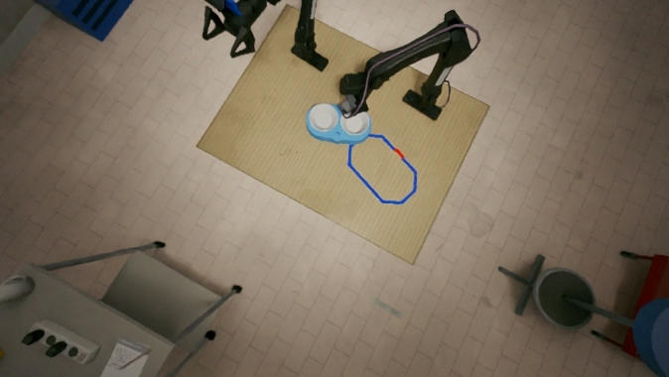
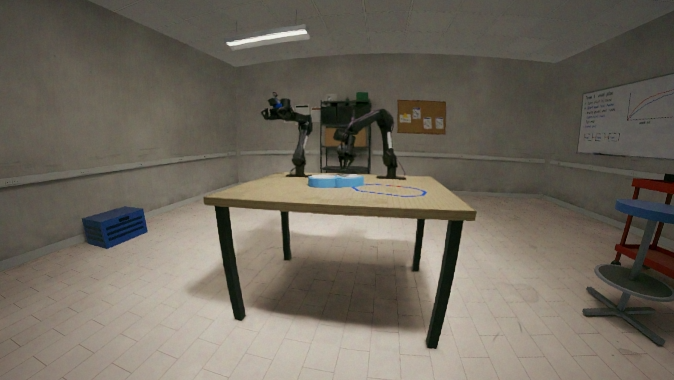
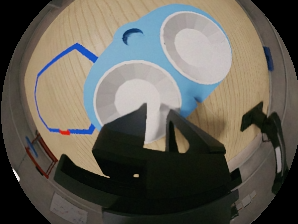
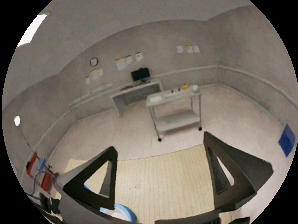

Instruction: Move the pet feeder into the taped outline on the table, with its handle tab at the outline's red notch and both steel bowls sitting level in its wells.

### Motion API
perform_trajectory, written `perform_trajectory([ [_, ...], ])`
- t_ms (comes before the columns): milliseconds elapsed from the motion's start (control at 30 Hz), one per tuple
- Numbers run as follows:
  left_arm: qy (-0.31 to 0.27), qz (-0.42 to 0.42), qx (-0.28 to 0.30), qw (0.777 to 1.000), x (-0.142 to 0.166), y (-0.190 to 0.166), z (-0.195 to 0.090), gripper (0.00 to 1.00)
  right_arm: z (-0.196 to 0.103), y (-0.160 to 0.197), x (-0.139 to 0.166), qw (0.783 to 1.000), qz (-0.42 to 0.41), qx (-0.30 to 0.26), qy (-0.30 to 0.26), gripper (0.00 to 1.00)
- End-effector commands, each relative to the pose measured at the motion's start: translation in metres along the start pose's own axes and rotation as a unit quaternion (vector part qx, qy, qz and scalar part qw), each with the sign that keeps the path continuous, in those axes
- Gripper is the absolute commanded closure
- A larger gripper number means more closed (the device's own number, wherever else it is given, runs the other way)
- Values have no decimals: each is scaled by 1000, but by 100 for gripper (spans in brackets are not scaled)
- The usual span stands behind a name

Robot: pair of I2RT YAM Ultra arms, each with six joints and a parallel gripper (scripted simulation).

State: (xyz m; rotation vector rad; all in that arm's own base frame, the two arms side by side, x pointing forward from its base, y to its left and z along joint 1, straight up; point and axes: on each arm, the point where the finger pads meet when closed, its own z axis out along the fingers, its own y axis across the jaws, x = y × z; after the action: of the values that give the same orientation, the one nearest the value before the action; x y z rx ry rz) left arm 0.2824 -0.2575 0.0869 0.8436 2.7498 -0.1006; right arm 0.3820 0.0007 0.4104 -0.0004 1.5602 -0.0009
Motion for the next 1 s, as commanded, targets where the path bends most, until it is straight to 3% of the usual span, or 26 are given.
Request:
perform_trajectory([
  [0,26,65,26,997,-3,-4,-8,70,-11,3,-39,999,-4,-5,-49,0],
  [67,10,50,18,999,-20,9,-2,70,-11,3,-39,999,-4,-5,-49,0],
  [233,10,145,48,988,-48,28,7,70,-11,3,-39,999,-4,-5,-49,0],
  [300,10,145,48,988,-48,28,7,70,-11,3,-39,999,-4,-5,-49,0],
  [433,4,239,84,967,-70,44,14,70,-11,3,-39,999,-4,-5,-49,0],
  [467,13,213,83,974,-60,19,3,70,-11,3,-39,999,-4,-5,-49,0],
  [500,5,172,59,983,-71,49,15,70,-11,3,-39,999,-4,-5,-49,0],
  [733,3,263,96,960,-84,68,25,70,-11,3,-39,999,-4,-5,-49,0],
  [967,-6,268,95,959,-93,60,22,70,-11,3,-39,999,-4,-5,-49,0],
])
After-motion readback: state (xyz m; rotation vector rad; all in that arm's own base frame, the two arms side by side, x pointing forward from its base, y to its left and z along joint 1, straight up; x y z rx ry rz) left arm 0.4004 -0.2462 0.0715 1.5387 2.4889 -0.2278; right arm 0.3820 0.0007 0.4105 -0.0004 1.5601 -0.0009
